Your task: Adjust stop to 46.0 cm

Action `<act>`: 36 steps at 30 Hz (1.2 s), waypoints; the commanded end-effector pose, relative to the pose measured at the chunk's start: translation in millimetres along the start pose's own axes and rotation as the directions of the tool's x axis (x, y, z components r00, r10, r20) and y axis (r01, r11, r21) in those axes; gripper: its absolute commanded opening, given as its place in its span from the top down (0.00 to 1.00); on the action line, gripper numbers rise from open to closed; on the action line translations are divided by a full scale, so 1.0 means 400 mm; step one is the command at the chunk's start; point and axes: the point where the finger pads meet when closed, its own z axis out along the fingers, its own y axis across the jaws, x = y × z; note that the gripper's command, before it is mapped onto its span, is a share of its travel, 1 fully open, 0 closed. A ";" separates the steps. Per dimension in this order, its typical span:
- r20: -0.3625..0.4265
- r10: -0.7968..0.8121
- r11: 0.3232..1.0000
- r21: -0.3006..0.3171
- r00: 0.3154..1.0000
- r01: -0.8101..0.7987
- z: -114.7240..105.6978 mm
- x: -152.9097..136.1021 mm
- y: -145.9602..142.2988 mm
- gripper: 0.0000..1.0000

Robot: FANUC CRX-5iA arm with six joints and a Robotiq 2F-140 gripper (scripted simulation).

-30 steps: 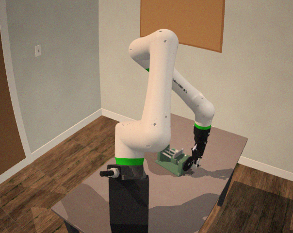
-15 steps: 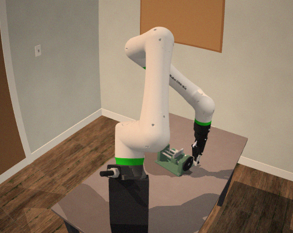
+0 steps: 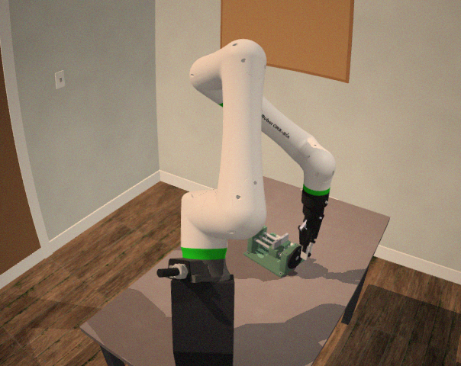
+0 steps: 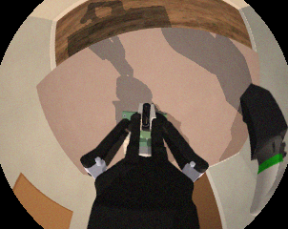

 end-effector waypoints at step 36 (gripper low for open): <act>0.000 0.000 1.000 0.000 1.000 0.000 0.126 0.000 0.102 0.96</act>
